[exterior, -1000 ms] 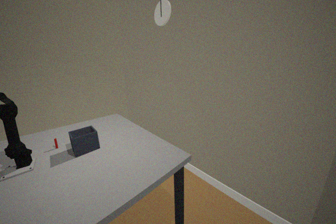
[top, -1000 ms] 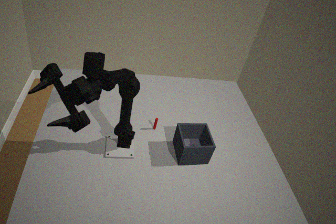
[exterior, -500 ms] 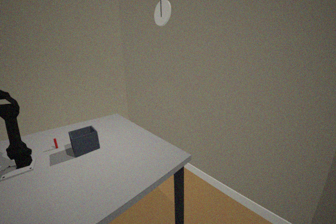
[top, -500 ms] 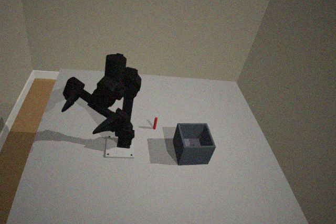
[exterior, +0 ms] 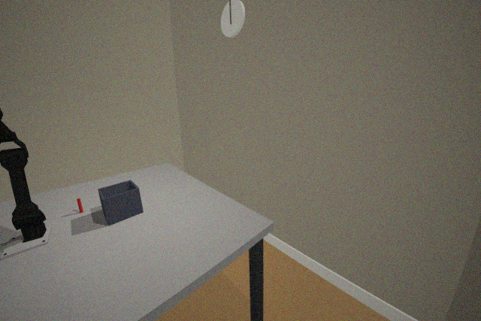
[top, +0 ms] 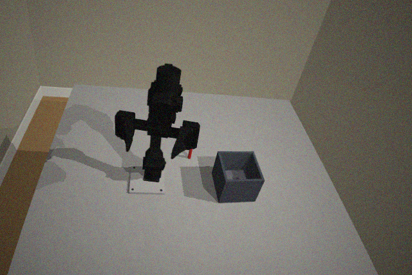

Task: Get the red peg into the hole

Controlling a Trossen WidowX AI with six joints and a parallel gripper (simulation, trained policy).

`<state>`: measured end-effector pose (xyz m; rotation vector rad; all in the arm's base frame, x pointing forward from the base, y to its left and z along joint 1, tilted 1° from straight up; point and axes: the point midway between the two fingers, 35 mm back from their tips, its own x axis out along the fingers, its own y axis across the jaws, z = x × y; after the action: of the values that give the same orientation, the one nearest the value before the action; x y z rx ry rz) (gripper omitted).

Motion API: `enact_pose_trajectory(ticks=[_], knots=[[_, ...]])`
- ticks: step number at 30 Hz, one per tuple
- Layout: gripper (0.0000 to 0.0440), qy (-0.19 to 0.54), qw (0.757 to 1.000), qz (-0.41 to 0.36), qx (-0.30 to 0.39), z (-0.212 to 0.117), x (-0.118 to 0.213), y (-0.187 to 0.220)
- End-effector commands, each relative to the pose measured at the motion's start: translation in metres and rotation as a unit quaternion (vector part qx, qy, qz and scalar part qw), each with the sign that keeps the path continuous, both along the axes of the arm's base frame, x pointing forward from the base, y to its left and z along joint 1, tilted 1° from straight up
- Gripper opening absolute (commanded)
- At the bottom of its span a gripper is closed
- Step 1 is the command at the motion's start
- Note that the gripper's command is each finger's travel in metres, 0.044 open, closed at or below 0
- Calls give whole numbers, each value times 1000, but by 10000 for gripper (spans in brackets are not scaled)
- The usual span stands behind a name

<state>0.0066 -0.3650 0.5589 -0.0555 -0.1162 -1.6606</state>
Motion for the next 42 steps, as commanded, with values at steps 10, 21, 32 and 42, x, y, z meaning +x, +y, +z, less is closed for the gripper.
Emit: enact_pose_trajectory(ticks=[10, 21, 32, 42], knots=[[440, -139, 983, 115, 28, -15, 71, 26], [440, -244, 944, 208, 78, -31, 129, 56], [440, -329, 887, 287, 150, -51, 179, 94], [440, -388, 825, 340, 231, -73, 218, 133]])
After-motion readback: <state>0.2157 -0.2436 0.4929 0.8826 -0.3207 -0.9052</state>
